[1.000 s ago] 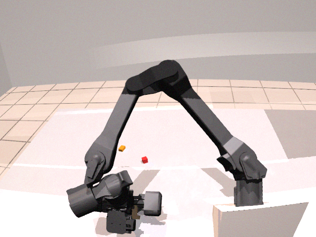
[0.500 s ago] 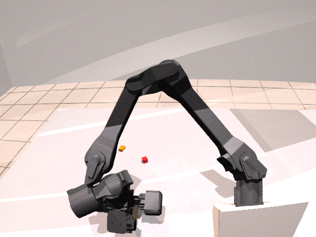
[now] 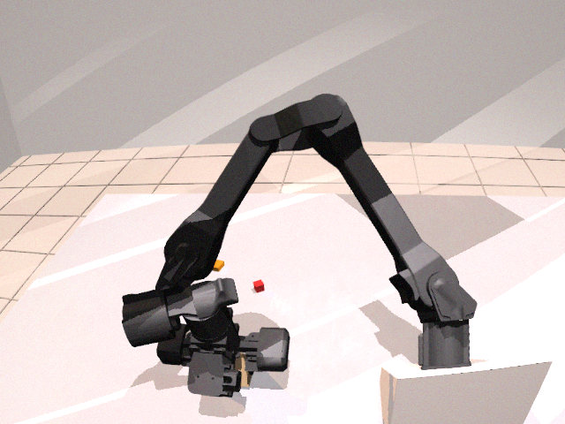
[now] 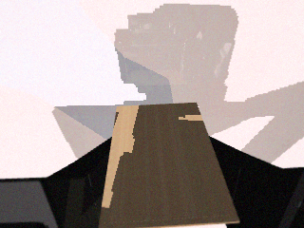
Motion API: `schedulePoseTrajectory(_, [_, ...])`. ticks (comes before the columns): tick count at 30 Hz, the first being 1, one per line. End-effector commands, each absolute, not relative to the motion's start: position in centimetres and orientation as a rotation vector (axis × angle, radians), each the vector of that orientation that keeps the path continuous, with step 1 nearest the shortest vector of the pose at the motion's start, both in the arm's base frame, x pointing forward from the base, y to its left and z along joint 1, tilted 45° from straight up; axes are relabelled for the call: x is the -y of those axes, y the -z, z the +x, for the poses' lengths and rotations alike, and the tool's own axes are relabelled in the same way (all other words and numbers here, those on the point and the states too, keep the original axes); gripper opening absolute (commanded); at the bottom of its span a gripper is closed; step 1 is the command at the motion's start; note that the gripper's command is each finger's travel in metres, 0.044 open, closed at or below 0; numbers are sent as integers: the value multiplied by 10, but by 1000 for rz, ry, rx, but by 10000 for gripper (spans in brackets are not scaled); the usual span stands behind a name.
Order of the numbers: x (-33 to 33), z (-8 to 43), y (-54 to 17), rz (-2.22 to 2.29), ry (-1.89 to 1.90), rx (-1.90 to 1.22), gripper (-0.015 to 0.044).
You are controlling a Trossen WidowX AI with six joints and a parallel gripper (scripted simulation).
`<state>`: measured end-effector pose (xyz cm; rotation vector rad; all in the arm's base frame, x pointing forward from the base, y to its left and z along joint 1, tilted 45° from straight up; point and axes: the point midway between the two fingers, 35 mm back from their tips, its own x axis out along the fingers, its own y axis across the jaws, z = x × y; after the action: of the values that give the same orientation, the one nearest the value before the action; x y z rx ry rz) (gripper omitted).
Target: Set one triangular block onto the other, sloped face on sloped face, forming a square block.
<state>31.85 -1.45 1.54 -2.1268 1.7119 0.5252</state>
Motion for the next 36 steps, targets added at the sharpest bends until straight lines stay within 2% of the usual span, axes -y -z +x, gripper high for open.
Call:
schedulePoseTrajectory(1, [15,317,-23,-2065,-637,-1648,0])
schedulePoseTrajectory(36, [49,322,-77,-1401,-1309,-1098,0])
